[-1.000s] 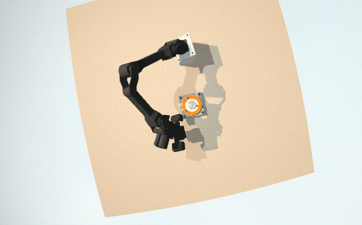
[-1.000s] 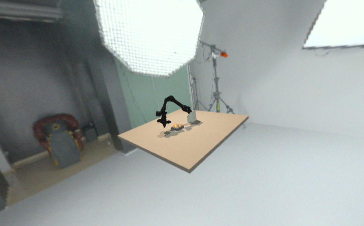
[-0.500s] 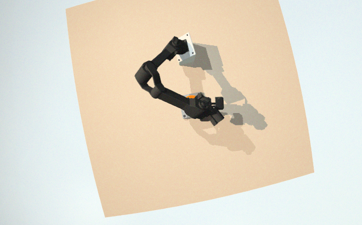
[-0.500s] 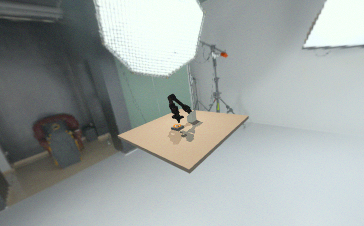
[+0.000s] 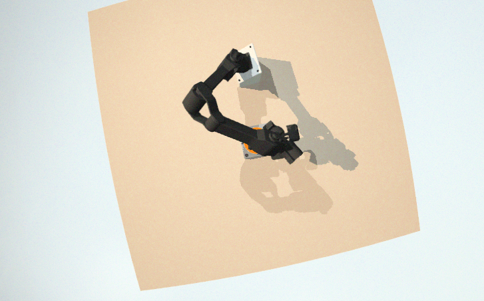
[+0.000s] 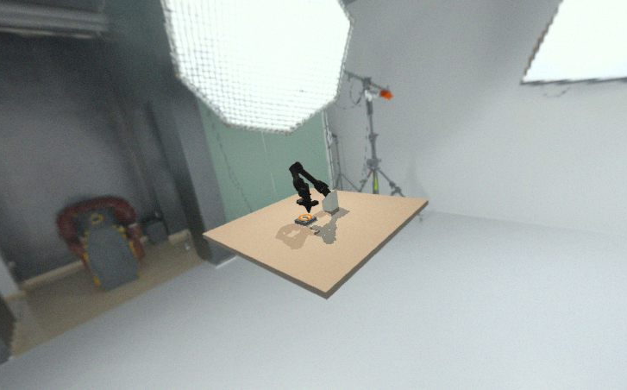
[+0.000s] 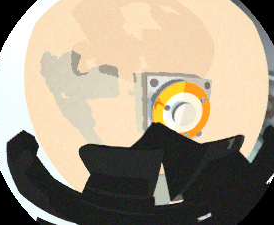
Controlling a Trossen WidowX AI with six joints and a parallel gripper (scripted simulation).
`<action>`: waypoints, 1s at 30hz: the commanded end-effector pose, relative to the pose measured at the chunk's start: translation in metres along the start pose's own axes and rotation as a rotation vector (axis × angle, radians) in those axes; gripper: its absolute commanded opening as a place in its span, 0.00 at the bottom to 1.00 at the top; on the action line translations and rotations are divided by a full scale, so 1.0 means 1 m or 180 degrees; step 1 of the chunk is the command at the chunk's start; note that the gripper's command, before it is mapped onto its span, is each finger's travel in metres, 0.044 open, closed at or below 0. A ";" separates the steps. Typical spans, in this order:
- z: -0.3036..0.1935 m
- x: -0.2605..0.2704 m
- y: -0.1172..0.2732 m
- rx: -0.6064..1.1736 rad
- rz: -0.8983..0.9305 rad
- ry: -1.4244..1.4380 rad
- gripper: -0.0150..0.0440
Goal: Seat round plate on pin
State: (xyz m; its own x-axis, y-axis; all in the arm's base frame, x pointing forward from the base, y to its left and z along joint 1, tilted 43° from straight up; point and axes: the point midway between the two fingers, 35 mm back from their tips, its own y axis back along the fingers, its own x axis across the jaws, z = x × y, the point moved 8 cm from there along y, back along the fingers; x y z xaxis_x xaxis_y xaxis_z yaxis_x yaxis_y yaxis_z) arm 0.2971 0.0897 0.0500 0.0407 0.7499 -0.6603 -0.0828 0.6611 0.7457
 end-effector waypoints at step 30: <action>0.023 -0.008 -0.039 0.0036 -0.0041 0.0030 0.25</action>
State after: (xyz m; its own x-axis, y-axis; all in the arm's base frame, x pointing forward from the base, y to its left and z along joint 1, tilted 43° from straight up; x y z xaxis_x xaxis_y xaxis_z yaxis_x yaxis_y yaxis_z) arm 0.3174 0.0624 0.0280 0.0277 0.7445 -0.6670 -0.0713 0.6670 0.7416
